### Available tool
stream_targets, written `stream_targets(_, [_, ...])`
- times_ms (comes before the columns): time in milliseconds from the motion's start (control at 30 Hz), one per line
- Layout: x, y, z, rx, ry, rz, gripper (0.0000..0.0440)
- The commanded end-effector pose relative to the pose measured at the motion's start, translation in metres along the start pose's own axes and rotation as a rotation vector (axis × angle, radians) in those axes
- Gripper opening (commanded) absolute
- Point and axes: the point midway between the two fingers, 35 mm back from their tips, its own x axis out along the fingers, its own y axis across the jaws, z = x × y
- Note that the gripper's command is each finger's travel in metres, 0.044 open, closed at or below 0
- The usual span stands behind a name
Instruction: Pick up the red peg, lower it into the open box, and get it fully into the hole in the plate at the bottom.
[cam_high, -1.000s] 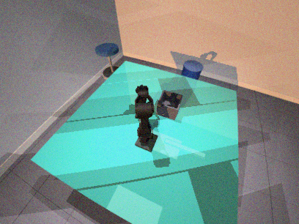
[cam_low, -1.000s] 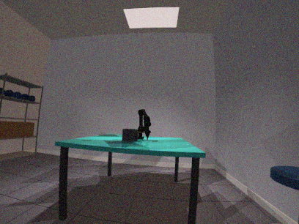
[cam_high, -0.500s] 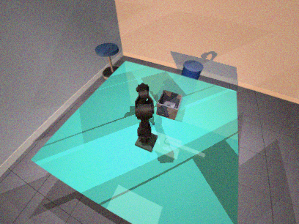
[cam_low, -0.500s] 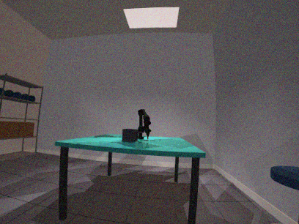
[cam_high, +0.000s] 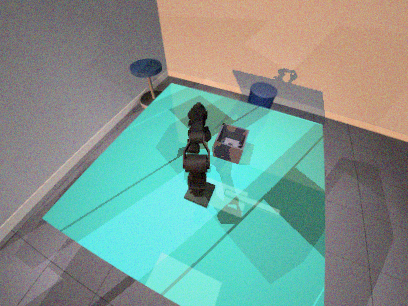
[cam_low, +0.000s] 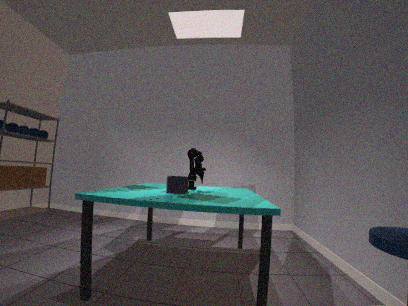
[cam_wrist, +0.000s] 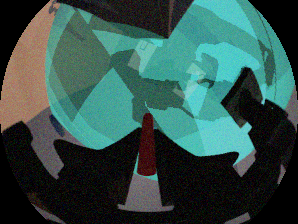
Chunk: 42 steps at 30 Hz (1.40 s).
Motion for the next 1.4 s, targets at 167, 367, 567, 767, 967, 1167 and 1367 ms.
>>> stream_targets(167, [-0.045, 0.012, 0.010, -0.035, -0.046, 0.113, 0.0000])
stream_targets(367, [-0.073, 0.017, 0.025, -0.037, -0.107, 0.160, 0.0000])
stream_targets(567, [-0.090, 0.018, 0.045, -0.022, -0.171, 0.171, 0.0000])
stream_targets(767, [-0.098, 0.016, 0.066, 0.005, -0.220, 0.154, 0.0000])
stream_targets(967, [-0.102, 0.015, 0.085, 0.031, -0.249, 0.131, 0.0000])
stream_targets(1167, [-0.106, 0.016, 0.104, 0.056, -0.266, 0.112, 0.0000])
stream_targets(1367, [-0.107, 0.017, 0.123, 0.077, -0.274, 0.095, 0.0000])
